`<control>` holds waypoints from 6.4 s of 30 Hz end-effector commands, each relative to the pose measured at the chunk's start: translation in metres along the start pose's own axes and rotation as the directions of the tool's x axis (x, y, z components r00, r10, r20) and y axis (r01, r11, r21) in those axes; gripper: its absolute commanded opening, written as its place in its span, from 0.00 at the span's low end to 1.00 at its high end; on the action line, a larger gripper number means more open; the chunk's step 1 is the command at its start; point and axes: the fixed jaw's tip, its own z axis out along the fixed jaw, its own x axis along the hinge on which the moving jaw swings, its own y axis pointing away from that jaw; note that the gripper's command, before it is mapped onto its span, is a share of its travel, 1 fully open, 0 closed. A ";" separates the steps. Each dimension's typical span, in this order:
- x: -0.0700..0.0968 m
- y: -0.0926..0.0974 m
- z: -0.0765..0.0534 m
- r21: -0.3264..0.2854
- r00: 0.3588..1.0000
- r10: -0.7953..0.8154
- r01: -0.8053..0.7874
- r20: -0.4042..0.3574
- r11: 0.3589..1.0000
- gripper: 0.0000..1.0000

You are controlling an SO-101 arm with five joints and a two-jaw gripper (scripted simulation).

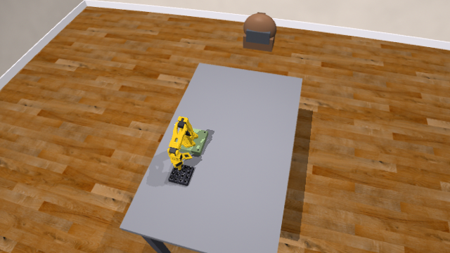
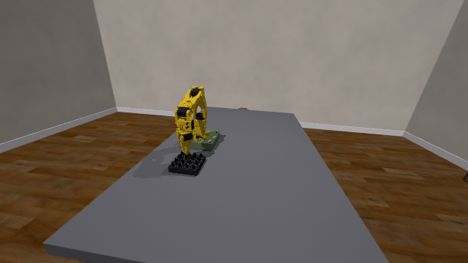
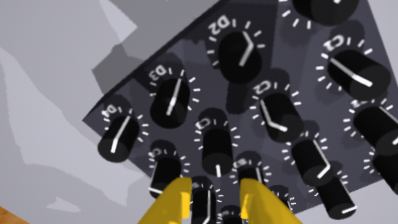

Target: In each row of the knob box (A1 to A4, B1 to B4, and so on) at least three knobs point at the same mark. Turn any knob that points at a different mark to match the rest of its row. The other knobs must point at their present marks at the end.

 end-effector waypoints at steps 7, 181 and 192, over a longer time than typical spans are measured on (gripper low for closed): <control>-0.002 -0.001 0.000 -0.005 1.000 -0.005 0.005 0.008 1.000 0.10; -0.008 -0.005 0.025 -0.009 0.519 0.855 -0.855 0.000 0.519 0.01; -0.008 -0.006 0.025 -0.009 0.379 0.925 -0.925 -0.001 0.379 0.01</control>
